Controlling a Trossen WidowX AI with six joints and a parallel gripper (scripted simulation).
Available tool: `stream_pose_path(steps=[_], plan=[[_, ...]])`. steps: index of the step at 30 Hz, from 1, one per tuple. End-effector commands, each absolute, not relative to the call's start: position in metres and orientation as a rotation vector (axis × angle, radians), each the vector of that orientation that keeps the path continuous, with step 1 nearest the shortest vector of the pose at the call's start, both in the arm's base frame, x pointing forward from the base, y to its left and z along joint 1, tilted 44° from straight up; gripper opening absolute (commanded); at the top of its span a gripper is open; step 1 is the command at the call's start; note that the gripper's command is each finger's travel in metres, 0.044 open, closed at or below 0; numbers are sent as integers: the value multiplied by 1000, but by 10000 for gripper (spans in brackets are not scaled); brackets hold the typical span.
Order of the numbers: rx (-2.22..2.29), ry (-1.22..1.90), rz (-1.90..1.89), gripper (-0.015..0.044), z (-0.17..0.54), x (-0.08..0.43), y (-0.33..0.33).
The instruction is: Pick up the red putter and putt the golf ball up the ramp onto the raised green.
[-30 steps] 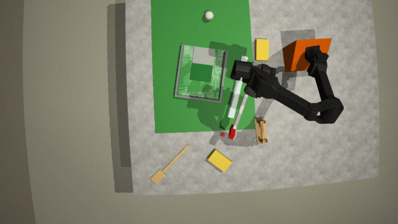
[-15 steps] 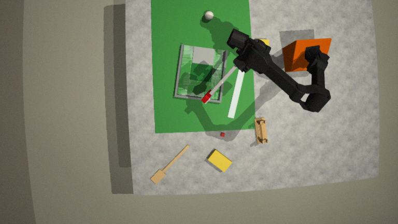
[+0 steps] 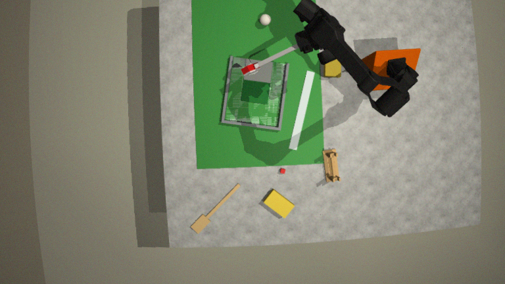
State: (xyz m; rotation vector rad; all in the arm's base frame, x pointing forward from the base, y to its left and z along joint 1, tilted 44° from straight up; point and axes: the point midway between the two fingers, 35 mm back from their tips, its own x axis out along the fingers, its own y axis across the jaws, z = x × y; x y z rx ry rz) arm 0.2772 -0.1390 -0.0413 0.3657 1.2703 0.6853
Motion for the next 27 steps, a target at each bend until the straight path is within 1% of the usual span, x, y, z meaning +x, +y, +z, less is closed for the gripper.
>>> stream_pose_path(steps=[1,20,27], plan=[[419,1297,618,0,-59,267,-160],[821,1495,342,0,-139,190,-216],[836,1501,333,0,-149,188,-211]])
